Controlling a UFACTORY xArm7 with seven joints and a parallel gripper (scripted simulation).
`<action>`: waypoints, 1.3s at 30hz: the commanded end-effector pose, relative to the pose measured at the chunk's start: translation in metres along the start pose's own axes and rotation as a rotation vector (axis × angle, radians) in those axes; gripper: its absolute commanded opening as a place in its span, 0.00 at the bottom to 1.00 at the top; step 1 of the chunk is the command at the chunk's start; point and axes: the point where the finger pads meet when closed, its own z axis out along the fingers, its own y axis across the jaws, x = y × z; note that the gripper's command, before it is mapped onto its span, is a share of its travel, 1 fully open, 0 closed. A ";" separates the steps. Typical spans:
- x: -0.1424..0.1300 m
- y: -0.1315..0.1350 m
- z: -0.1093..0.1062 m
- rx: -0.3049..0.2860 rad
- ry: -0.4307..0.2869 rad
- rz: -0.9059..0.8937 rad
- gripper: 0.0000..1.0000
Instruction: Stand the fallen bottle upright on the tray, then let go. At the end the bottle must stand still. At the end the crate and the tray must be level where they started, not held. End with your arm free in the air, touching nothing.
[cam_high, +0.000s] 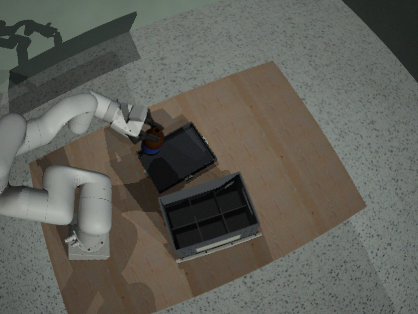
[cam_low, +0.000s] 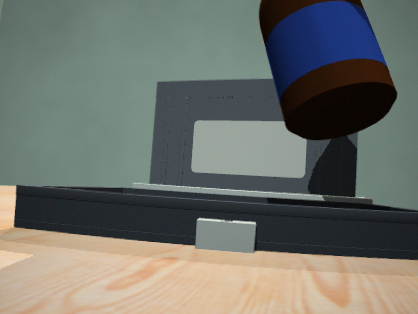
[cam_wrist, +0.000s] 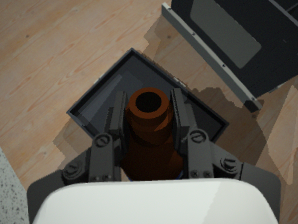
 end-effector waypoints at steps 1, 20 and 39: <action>0.001 -0.001 -0.001 0.001 0.012 0.003 0.00; 0.000 -0.001 -0.001 0.001 0.023 0.003 0.00; 0.002 0.002 0.002 0.001 0.023 0.003 0.00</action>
